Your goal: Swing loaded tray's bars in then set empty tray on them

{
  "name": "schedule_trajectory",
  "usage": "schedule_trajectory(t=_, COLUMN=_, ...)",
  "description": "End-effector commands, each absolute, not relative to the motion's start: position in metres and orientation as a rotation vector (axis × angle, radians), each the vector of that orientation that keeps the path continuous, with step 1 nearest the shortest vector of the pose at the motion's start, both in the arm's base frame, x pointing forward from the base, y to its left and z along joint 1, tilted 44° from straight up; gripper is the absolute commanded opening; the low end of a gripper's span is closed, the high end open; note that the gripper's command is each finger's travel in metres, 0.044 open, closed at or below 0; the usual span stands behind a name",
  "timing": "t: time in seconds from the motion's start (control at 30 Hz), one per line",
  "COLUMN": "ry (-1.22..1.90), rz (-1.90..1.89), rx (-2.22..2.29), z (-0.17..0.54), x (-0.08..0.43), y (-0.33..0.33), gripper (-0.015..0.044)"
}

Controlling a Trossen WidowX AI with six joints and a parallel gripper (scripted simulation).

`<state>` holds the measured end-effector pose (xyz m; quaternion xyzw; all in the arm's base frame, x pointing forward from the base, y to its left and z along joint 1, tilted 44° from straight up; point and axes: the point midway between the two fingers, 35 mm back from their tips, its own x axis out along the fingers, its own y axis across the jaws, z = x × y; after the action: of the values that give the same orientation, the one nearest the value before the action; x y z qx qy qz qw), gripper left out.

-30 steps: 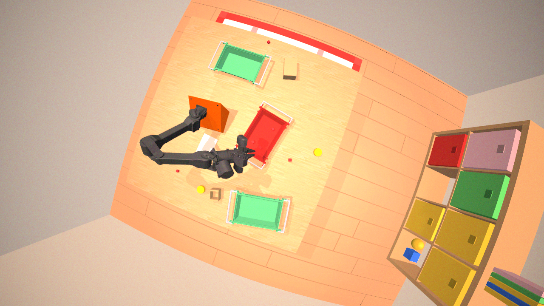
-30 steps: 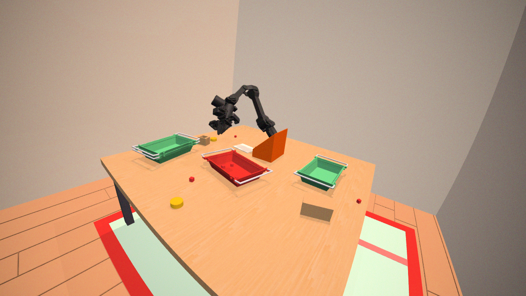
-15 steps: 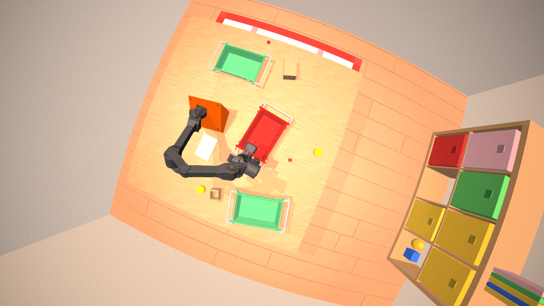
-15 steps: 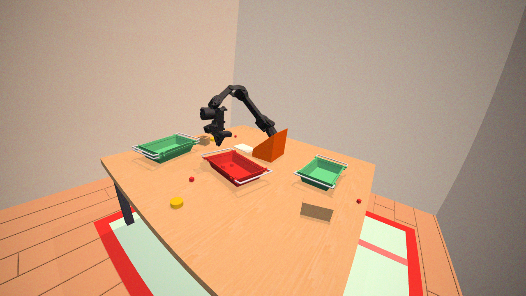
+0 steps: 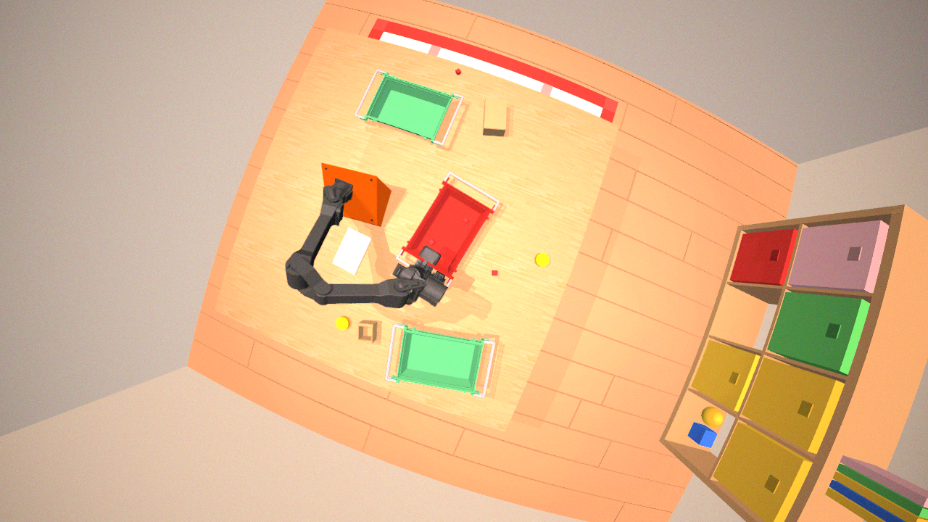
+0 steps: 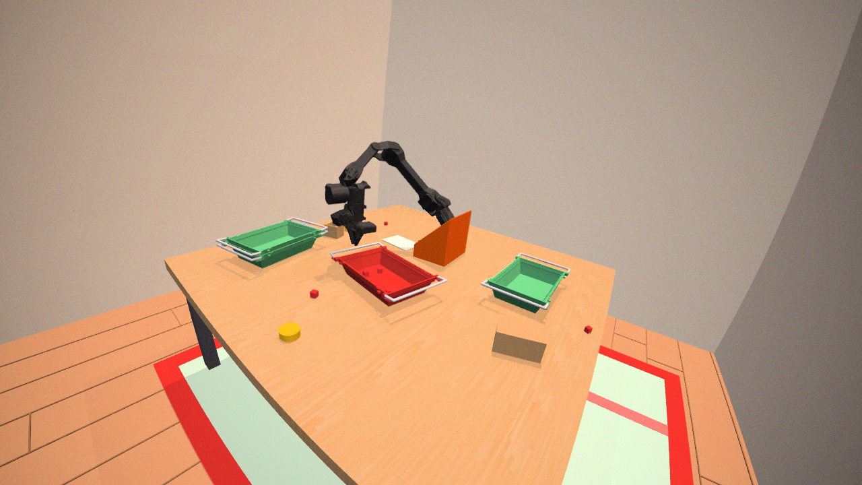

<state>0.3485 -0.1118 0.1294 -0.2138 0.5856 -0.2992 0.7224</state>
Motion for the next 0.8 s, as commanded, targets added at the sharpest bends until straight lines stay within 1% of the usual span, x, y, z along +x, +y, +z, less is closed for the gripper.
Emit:
schedule_trajectory(t=0.0, ry=1.31, rz=-0.659, rx=-0.478, z=0.113, x=0.348, y=-0.125, gripper=0.0081)
schedule_trajectory(t=0.13, ry=1.309, rz=-0.66, rx=-0.48, z=0.102, x=0.348, y=-0.136, gripper=0.0081)
schedule_trajectory(t=0.37, ry=1.309, rz=-0.66, rx=-0.479, z=0.102, x=0.348, y=-0.135, gripper=0.0081)
schedule_trajectory(t=0.77, ry=1.31, rz=-0.659, rx=-0.478, z=0.108, x=0.349, y=-0.095, gripper=0.0081)
